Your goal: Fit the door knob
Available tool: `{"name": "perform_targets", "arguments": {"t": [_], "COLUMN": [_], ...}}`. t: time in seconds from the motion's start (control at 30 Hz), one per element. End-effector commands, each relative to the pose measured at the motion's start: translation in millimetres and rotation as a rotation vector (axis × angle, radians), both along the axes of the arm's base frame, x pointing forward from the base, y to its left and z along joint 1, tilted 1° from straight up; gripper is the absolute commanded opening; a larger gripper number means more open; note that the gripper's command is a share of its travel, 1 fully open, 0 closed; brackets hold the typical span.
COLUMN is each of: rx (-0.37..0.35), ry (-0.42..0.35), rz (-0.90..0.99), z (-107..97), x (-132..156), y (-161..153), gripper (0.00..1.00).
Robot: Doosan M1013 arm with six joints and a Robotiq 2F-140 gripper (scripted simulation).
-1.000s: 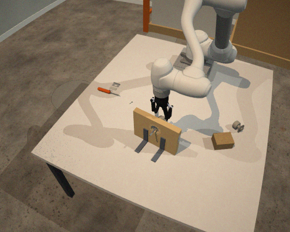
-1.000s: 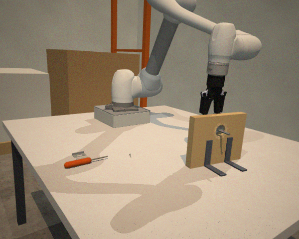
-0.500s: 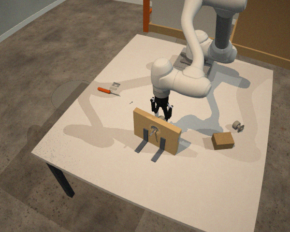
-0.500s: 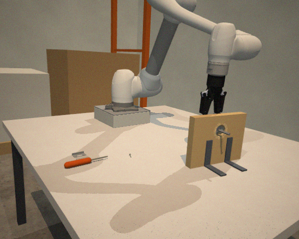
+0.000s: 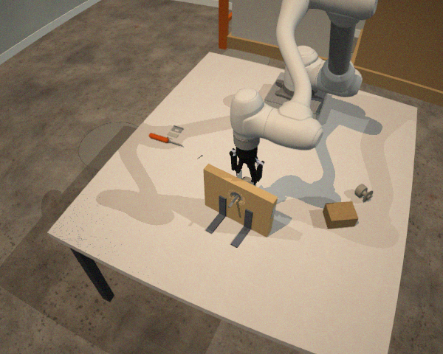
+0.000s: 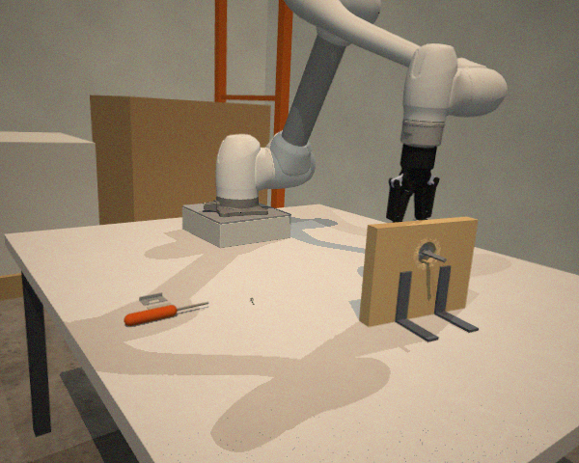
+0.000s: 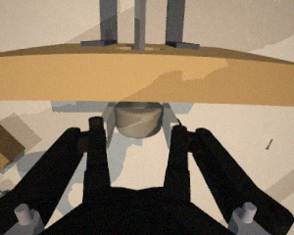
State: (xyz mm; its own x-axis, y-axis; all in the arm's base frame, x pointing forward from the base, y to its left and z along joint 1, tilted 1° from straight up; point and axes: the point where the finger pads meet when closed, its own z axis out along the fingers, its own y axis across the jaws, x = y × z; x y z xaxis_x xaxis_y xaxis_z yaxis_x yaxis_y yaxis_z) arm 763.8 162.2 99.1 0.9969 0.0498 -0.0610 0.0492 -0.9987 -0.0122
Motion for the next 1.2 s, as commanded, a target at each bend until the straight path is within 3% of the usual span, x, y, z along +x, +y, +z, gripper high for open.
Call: {"name": "perform_targets", "arguments": {"t": [0.0,1.03,1.07,1.17], "rx": [0.0,0.0,0.0,0.0], "ry": [0.0,0.0,0.0,0.0], "rz": [0.0,0.0,0.0,0.0], "z": [0.2,0.2,0.2,0.2], "x": [0.0,1.2,1.2,1.2], "y": [0.0,0.1,0.1,0.1], "gripper": [0.42,0.42,0.57,0.57]}}
